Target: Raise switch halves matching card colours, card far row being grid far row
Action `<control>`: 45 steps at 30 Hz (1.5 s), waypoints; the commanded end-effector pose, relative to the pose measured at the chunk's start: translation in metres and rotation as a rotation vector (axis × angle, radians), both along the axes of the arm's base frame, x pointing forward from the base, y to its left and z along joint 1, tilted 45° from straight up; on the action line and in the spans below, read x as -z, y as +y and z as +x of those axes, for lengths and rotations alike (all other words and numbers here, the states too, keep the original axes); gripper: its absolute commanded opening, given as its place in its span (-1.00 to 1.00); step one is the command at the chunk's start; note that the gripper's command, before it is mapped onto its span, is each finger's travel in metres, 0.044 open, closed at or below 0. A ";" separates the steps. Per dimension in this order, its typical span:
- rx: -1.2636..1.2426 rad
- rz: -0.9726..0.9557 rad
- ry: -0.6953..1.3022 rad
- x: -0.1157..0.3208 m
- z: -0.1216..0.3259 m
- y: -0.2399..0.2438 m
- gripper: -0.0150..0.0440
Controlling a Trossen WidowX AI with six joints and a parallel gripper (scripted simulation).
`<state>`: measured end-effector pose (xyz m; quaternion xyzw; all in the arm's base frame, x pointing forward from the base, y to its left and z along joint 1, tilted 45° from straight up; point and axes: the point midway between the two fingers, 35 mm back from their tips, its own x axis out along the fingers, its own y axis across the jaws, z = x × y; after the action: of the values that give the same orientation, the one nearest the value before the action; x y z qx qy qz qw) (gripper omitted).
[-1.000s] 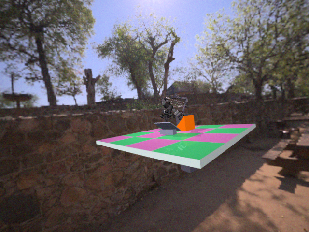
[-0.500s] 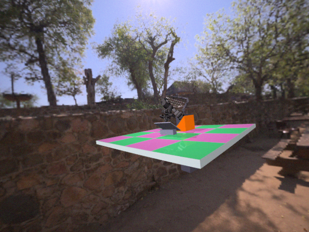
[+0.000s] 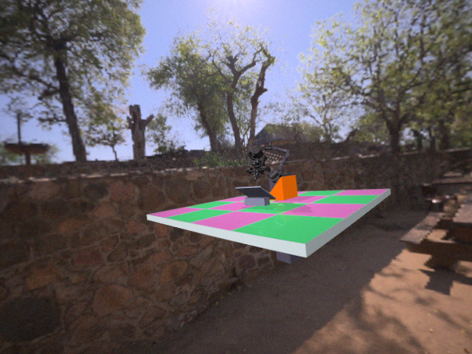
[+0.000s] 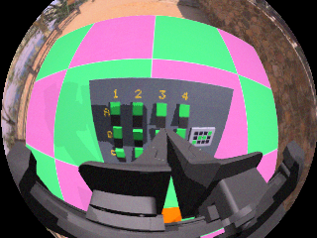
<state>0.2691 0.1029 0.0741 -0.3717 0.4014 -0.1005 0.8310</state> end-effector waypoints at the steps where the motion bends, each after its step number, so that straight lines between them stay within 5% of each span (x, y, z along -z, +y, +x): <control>1: 0.006 0.001 -0.008 -0.010 -0.005 -0.012 -0.49; 45: -0.013 0.001 -0.030 0.013 0.025 -0.060 -0.49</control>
<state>0.2929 0.0472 0.0679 -0.3681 0.3803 -0.1025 0.8422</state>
